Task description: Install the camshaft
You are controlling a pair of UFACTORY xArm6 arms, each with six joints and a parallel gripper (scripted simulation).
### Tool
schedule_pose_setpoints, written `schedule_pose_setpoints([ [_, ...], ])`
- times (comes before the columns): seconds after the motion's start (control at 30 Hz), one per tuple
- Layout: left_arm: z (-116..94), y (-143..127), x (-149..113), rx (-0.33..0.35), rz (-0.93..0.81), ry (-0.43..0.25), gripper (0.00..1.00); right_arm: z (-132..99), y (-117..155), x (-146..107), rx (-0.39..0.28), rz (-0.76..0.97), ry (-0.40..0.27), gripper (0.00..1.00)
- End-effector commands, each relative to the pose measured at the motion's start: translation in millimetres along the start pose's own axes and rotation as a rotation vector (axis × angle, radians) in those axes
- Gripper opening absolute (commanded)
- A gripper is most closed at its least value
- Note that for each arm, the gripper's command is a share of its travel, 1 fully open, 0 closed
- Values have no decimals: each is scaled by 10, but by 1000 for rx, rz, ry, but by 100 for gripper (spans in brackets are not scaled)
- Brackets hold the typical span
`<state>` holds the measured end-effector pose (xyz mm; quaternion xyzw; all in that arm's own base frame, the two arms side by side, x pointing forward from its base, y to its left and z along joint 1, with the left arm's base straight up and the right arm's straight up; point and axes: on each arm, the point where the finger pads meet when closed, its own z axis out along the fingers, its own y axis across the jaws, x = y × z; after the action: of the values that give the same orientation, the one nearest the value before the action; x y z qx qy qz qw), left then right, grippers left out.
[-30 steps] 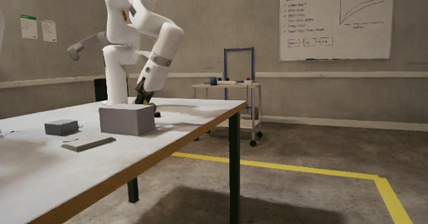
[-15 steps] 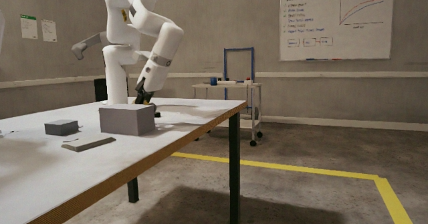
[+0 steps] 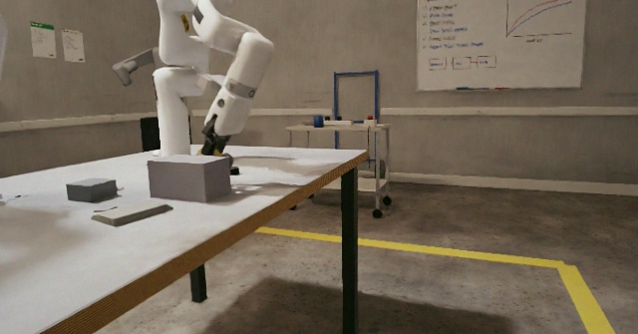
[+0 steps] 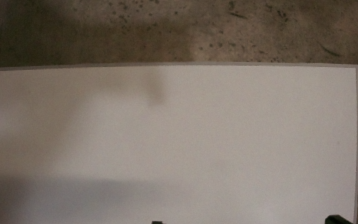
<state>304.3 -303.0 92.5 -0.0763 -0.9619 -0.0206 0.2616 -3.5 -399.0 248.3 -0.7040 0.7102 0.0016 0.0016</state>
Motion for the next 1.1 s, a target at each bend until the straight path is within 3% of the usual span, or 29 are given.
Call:
schedule_pose_setpoints([
  [0.0, -83, -7, -3, 2, 1, -4, 32, -17, 0, 10, 0, 0, 4, 100],
  [0.6, -444, -6, -2, 2, 1, -4, 32, -17, 0, 10, 0, 0, 4, 100],
  [1.07, -495, -6, 0, 2, 1, -4, 32, -17, 0, 10, 0, 0, 4, 100],
])
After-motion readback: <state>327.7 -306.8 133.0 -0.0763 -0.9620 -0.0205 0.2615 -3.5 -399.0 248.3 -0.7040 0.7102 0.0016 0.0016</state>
